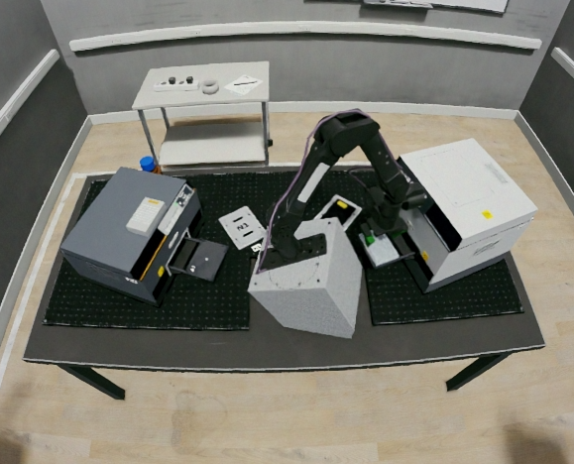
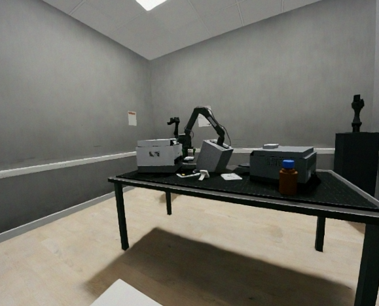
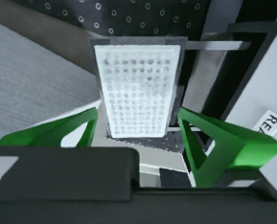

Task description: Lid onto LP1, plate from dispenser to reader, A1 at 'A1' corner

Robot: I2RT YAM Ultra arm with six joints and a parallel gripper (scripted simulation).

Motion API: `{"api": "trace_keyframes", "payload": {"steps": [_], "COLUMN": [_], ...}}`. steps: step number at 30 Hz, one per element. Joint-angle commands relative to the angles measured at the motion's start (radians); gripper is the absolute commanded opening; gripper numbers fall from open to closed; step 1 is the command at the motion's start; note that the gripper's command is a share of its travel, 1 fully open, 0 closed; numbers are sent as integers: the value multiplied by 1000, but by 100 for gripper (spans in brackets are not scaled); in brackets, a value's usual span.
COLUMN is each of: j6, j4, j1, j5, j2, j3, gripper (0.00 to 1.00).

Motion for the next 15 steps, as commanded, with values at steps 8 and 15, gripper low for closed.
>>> {"api": "trace_keyframes", "payload": {"steps": [8, 15], "j6": [-19, -25], "j4": [-67, -95], "j1": [-23, -29], "j5": [5, 7], "j2": [-54, -74], "j3": [39, 47], "gripper": [100, 100]}}
